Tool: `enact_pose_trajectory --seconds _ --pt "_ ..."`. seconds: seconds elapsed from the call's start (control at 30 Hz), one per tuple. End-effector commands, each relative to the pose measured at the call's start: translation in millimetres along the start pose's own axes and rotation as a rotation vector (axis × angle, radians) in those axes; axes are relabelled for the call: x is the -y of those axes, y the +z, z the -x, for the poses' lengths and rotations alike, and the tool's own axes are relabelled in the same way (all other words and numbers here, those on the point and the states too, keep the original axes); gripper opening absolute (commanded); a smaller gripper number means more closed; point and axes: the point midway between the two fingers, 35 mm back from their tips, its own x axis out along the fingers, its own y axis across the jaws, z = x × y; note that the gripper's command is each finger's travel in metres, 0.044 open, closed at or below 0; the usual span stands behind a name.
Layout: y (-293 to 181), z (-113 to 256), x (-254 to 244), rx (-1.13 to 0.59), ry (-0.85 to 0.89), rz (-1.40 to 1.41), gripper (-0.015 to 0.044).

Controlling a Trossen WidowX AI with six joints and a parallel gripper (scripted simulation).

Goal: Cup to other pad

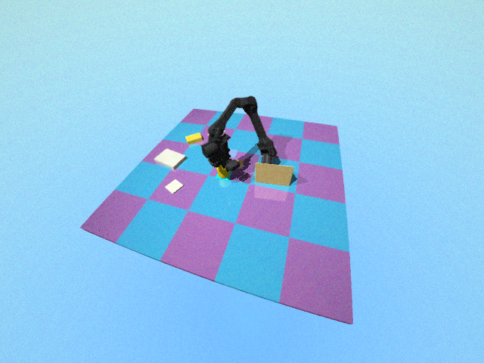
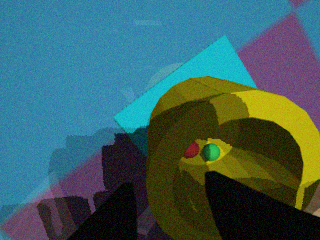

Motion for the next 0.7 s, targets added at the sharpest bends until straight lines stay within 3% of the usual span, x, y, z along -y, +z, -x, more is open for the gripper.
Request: enact_pose_trajectory --seconds 0.0,0.67 --pt "2.2 8.5 0.6 0.01 0.001 -0.007 0.0147" --pt "-3.8 30.9 -1.2 0.007 0.0 -0.003 0.0147"
